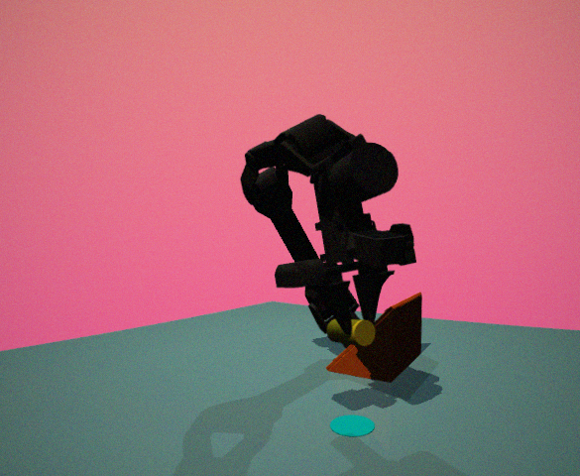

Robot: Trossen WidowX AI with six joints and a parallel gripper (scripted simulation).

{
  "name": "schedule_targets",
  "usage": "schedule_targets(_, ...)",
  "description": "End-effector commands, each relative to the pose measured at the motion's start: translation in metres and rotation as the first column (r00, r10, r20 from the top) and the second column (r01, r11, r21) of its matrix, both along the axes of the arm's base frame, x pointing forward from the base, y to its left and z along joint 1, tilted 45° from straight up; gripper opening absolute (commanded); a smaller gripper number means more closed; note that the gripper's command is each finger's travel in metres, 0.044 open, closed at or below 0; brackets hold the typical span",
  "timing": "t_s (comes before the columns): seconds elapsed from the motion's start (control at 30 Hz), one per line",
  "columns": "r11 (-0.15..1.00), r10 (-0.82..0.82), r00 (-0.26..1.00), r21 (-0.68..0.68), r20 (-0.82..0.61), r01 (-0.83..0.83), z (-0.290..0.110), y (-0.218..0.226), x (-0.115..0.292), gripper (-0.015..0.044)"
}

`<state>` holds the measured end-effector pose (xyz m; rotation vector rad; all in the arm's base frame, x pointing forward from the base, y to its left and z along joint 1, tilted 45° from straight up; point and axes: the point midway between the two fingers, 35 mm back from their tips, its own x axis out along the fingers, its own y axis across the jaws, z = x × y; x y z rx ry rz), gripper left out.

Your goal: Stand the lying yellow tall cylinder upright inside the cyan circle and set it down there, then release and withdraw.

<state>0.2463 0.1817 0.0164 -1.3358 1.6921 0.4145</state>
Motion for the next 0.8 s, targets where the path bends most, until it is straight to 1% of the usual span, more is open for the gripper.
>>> schedule_targets(0.0, 0.999, -0.003, 1.000, 0.034, -0.002, 0.003, 0.0012, -0.0006, -0.0010, 0.0105)
schedule_targets(0.77, 0.980, -0.021, 1.000, 0.200, -0.007, 0.022, -0.0058, -0.0052, -0.0019, 0.0105)
